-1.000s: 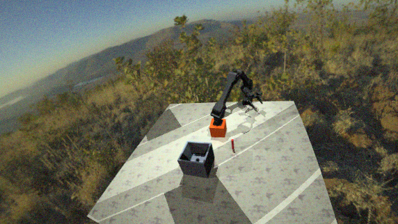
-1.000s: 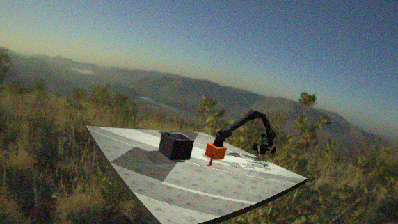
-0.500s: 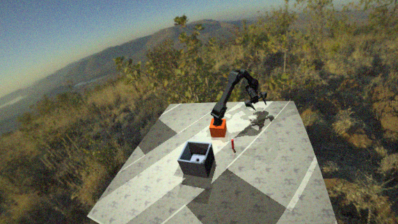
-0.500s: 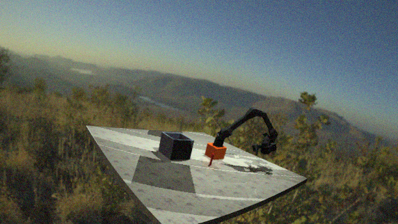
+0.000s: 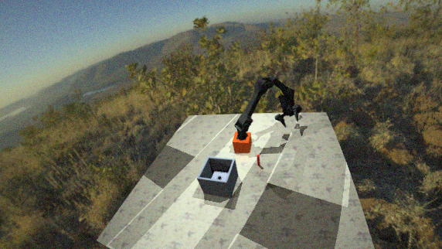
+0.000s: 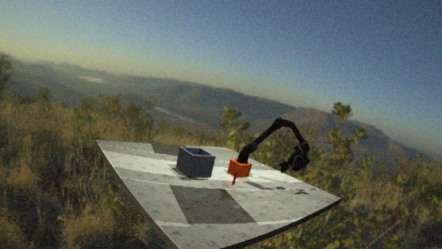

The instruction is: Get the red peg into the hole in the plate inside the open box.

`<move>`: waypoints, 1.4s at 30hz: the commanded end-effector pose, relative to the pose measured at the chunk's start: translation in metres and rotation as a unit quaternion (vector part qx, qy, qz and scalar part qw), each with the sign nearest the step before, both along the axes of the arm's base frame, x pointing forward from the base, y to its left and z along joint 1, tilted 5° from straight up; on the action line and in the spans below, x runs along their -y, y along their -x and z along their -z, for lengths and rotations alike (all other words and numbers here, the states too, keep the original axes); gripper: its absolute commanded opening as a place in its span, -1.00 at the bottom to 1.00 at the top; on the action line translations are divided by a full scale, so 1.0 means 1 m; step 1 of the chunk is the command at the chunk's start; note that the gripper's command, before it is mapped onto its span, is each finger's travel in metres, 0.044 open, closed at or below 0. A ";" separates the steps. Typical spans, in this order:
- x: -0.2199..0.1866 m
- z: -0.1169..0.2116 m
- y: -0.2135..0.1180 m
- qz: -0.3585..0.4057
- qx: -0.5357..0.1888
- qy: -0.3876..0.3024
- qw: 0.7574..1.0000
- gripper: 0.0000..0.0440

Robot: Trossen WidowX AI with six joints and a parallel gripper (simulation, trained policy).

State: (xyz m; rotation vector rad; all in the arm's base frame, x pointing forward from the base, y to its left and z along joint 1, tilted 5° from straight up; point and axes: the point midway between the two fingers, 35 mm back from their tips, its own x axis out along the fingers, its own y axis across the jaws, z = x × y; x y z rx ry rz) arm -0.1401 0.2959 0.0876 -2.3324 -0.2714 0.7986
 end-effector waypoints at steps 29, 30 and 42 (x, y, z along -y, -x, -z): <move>0.006 -0.026 -0.126 0.428 -0.160 -0.268 0.848 0.91; 0.007 -0.026 -0.129 0.440 -0.163 -0.276 0.839 0.91; 0.020 -0.034 -0.166 0.577 -0.186 -0.361 0.708 0.87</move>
